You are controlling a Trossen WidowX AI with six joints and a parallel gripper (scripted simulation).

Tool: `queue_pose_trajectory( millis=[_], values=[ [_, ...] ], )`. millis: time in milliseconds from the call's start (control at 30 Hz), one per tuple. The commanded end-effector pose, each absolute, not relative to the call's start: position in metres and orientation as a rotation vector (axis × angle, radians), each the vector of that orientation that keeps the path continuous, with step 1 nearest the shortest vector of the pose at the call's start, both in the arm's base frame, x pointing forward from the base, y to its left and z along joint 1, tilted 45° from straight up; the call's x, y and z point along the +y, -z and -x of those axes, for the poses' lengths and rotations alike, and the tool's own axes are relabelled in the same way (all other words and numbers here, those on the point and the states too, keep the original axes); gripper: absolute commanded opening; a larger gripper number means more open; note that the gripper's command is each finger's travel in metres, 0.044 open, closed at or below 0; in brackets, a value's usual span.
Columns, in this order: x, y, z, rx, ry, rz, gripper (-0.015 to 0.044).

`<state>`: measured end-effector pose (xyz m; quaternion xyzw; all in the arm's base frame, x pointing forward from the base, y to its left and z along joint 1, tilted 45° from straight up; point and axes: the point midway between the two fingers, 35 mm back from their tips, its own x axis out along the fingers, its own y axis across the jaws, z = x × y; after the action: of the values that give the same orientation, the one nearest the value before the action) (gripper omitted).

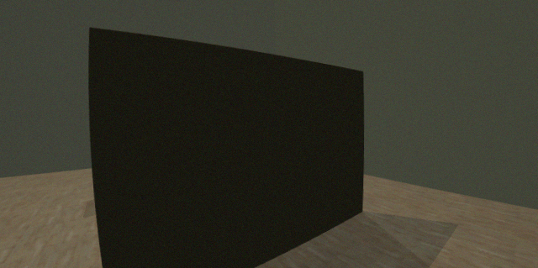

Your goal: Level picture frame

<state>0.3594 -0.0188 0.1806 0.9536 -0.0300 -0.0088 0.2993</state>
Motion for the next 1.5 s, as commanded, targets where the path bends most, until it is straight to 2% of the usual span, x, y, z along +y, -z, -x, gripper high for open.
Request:
queue_pose_trajectory(
  millis=[0,1467],
  values=[
    [-0.0211,-0.1850,-0.3596,-0.101,0.010,-2.537,0.0000],
    [-0.0185,-0.1919,-0.3598,-0.101,0.010,-2.537,0.0000]
  ],
)
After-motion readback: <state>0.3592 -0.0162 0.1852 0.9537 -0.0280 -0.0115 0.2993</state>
